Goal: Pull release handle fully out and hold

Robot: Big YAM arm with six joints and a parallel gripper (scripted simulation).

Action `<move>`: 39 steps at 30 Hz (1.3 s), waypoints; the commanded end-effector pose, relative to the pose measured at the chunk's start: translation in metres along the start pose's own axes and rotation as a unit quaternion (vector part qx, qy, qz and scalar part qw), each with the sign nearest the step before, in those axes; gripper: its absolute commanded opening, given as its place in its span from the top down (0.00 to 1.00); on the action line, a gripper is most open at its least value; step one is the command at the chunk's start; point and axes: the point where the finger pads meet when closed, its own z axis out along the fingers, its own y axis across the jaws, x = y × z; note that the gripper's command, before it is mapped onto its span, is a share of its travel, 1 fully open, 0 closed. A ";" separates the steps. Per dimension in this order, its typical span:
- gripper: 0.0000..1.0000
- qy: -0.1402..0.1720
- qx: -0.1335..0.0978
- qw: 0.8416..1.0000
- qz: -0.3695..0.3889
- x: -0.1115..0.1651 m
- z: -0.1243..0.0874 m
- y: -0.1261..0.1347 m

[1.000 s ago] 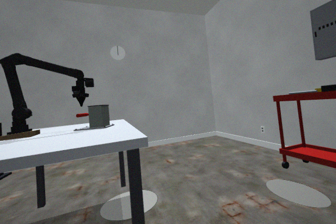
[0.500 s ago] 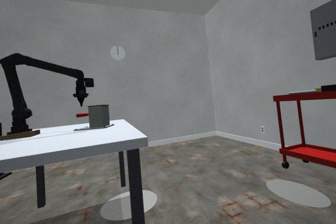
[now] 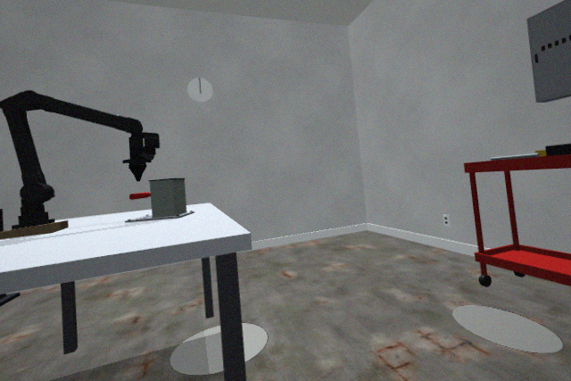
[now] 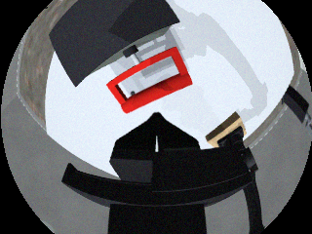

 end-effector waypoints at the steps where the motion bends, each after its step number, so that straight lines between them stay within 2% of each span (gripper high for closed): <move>1: 1.00 -0.007 -0.010 0.998 -0.067 0.003 -0.006 0.003; 2: 1.00 -0.008 -0.010 0.994 -0.106 0.003 -0.006 0.003; 9: 1.00 -0.009 -0.009 0.977 -0.212 0.003 -0.006 0.003; 16: 1.00 -0.010 -0.008 0.949 -0.316 0.003 -0.006 0.003; 18: 1.00 -0.010 -0.008 0.949 -0.316 0.003 -0.006 0.003; 19: 1.00 -0.010 -0.008 0.936 -0.353 0.003 -0.006 0.003; 26: 1.00 -0.011 -0.007 0.892 -0.451 0.003 -0.006 0.003; 33: 1.00 -0.011 -0.005 0.838 -0.545 0.003 -0.006 0.003; 35: 1.00 -0.011 -0.005 0.838 -0.545 0.003 -0.006 0.003; 36: 1.00 -0.012 -0.005 0.817 -0.577 0.003 -0.006 0.003; 39: 1.00 -0.012 -0.004 0.789 -0.614 0.003 -0.006 0.003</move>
